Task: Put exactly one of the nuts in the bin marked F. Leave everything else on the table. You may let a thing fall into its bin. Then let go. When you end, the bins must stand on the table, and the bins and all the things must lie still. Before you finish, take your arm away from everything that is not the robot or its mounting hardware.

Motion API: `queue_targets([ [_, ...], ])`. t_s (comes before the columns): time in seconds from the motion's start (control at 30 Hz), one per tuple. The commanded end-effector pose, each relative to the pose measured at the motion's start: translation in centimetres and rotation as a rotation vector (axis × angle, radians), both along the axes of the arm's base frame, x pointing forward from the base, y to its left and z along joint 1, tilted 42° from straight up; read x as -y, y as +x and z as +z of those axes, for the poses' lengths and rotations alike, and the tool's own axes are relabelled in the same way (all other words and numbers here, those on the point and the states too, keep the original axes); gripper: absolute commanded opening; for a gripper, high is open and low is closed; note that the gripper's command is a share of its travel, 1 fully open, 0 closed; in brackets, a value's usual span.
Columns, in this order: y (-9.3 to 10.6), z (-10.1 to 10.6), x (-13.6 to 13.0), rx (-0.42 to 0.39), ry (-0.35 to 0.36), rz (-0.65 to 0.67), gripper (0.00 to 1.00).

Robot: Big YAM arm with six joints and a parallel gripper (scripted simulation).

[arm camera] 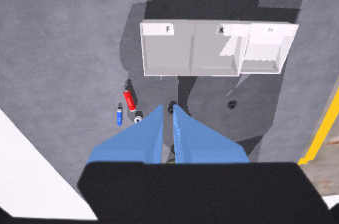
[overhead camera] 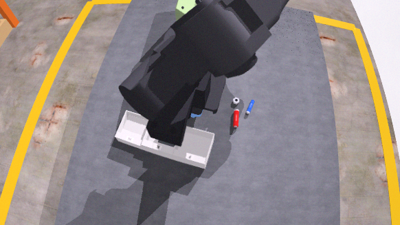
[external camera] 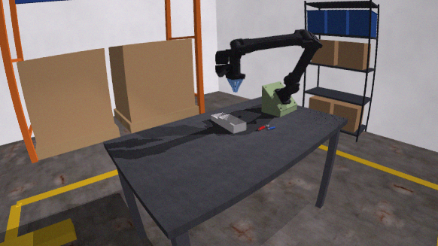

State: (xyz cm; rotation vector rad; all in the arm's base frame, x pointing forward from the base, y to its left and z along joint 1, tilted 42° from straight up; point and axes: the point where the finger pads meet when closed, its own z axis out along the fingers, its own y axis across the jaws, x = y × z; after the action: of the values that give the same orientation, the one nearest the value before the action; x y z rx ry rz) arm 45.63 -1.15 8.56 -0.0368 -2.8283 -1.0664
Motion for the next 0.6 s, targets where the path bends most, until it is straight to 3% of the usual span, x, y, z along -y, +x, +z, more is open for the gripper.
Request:
queue_targets([
  [0.0, 0.2, 1.0, -0.4, 0.035, -0.007, 0.003, 0.09],
  [0.47, 0.2, 0.8, -0.5, 0.032, -0.007, 0.002, 0.09],
  [0.5, -0.4, 0.2, 0.7, 0.007, -0.013, -0.053, 0.30],
  [0.57, -1.5, -1.2, 1.3, 0.003, -0.015, -0.061, 0.30],
])
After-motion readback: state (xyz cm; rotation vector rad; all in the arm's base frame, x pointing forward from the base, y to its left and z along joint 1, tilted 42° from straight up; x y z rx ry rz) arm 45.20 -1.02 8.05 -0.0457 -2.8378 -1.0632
